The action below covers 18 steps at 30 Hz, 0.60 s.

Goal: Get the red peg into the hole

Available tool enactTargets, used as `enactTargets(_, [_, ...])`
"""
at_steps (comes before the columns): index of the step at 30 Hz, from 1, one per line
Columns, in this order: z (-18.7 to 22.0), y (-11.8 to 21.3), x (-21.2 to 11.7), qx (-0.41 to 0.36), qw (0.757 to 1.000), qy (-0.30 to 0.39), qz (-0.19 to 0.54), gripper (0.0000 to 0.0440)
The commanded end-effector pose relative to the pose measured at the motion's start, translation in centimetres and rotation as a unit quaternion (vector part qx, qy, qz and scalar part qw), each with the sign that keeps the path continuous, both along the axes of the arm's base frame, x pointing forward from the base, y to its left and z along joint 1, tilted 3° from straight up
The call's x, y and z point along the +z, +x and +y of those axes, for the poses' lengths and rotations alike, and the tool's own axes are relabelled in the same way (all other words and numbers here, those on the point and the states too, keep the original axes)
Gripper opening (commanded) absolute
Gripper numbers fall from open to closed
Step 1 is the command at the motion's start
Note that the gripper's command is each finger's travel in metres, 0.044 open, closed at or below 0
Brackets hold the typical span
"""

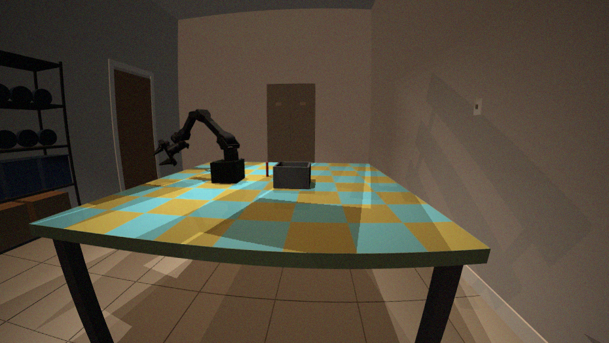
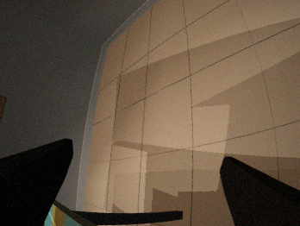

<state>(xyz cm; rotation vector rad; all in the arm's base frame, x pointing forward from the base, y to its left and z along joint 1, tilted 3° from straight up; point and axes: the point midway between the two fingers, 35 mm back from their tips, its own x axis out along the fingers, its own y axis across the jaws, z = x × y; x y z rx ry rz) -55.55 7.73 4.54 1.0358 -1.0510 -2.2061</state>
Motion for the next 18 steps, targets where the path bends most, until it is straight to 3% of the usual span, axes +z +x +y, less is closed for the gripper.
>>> enactTargets(1, [0.8,0.0,0.5,-0.009,1.000,0.003,0.005,0.0413])
enactTargets(8, [9.2,2.2,3.0,-0.113,0.994,0.010,0.001,0.0431])
enactTargets(18, [20.2,9.2,6.2,-0.263,0.964,-0.015,-0.035,0.0419])
